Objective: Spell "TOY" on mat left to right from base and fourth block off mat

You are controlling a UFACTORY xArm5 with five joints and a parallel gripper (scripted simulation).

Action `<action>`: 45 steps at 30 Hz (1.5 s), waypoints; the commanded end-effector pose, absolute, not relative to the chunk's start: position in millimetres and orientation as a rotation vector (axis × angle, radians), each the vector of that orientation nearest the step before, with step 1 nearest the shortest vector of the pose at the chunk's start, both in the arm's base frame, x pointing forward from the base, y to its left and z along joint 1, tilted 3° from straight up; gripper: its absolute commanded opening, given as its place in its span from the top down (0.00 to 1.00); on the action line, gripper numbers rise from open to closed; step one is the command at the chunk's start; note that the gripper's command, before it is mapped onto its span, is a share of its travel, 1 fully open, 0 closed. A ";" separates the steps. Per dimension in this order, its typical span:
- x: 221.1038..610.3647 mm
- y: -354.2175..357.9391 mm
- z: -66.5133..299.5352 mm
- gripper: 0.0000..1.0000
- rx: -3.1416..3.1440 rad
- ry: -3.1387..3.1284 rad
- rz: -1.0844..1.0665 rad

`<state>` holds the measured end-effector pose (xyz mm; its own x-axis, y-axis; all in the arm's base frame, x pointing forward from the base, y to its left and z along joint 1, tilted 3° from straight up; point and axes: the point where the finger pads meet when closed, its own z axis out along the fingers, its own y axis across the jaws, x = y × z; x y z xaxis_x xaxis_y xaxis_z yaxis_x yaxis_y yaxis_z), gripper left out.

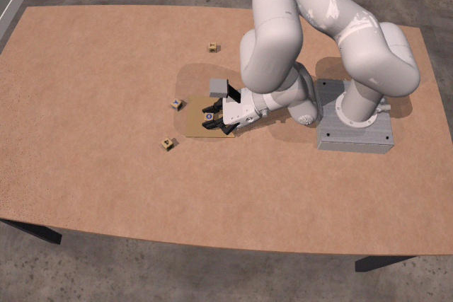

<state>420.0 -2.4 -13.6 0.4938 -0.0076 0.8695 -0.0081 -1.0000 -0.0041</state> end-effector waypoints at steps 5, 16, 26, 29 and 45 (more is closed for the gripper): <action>420.3 -2.4 -13.0 0.58 2.713 -0.014 1.582; 420.3 -2.4 -13.0 0.58 2.713 -0.014 1.582; 420.3 -2.4 -13.0 0.58 2.713 -0.014 1.582; 420.3 -2.4 -13.0 0.58 2.713 -0.014 1.582; 419.4 -2.4 1.2 0.58 2.713 -0.014 1.583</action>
